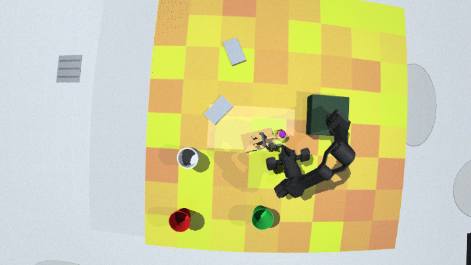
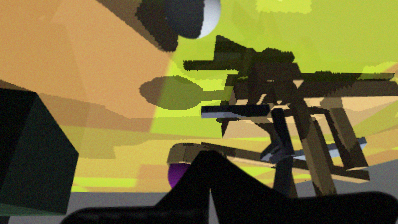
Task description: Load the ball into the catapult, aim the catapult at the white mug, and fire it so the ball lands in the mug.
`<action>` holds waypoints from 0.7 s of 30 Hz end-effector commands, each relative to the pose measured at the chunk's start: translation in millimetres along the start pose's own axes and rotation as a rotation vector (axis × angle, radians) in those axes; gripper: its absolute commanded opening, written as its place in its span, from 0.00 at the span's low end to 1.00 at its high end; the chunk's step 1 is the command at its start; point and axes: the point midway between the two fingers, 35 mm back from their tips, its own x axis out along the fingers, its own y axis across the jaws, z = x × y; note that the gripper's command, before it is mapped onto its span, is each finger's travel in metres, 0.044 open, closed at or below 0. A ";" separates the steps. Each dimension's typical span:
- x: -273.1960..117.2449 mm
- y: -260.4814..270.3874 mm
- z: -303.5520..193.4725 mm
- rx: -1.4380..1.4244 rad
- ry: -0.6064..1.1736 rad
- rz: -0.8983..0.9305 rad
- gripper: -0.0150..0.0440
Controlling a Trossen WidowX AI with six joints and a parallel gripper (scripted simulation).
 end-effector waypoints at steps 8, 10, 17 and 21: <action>15.1 1.6 11.7 -0.007 0.006 0.001 0.25; 17.6 1.8 13.7 -0.007 0.006 0.001 0.25; 25.6 2.9 20.1 -0.007 0.007 0.001 0.25; 39.6 2.6 33.2 -0.007 0.007 0.001 0.25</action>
